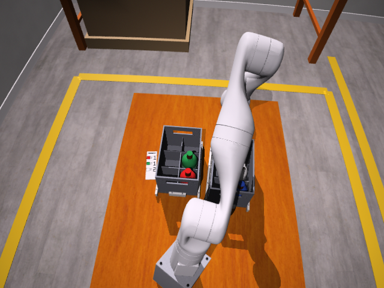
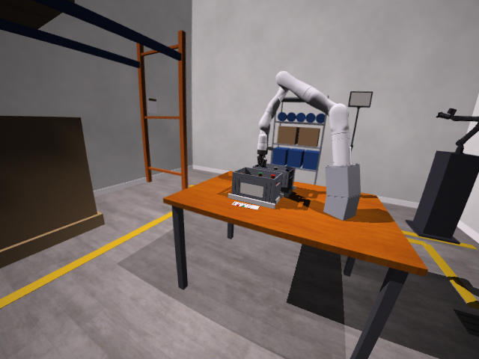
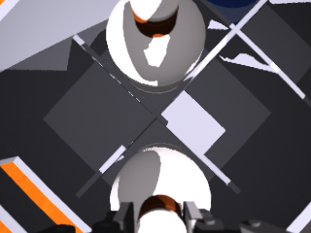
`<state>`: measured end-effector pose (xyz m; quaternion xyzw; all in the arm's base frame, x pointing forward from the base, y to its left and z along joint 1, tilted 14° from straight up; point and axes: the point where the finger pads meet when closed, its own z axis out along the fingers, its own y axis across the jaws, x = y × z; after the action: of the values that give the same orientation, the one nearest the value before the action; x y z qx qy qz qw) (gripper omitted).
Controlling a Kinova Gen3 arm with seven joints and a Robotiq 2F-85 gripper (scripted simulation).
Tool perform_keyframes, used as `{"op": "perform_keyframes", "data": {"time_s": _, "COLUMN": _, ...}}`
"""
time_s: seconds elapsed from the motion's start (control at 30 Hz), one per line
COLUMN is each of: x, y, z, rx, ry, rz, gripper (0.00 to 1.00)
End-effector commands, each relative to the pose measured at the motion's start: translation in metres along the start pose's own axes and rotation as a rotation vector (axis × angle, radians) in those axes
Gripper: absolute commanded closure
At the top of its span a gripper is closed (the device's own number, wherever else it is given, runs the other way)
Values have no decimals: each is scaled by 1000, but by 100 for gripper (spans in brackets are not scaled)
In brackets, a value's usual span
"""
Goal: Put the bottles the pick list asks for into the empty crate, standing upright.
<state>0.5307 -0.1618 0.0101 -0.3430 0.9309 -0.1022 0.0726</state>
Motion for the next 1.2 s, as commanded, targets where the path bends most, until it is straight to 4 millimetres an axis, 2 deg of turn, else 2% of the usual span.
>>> {"op": "perform_keyframes", "data": {"time_s": 0.0, "x": 0, "y": -1, "z": -1, "rx": 2, "ry": -1, "rz": 0, "gripper": 63}}
{"op": "perform_keyframes", "data": {"time_s": 0.33, "x": 0, "y": -1, "z": -1, "rx": 2, "ry": -1, "rz": 0, "gripper": 67}}
{"op": "perform_keyframes", "data": {"time_s": 1.07, "x": 0, "y": -1, "z": -1, "rx": 2, "ry": -1, "rz": 0, "gripper": 67}}
{"op": "perform_keyframes", "data": {"time_s": 1.17, "x": 0, "y": -1, "z": -6, "rx": 2, "ry": -1, "rz": 0, "gripper": 67}}
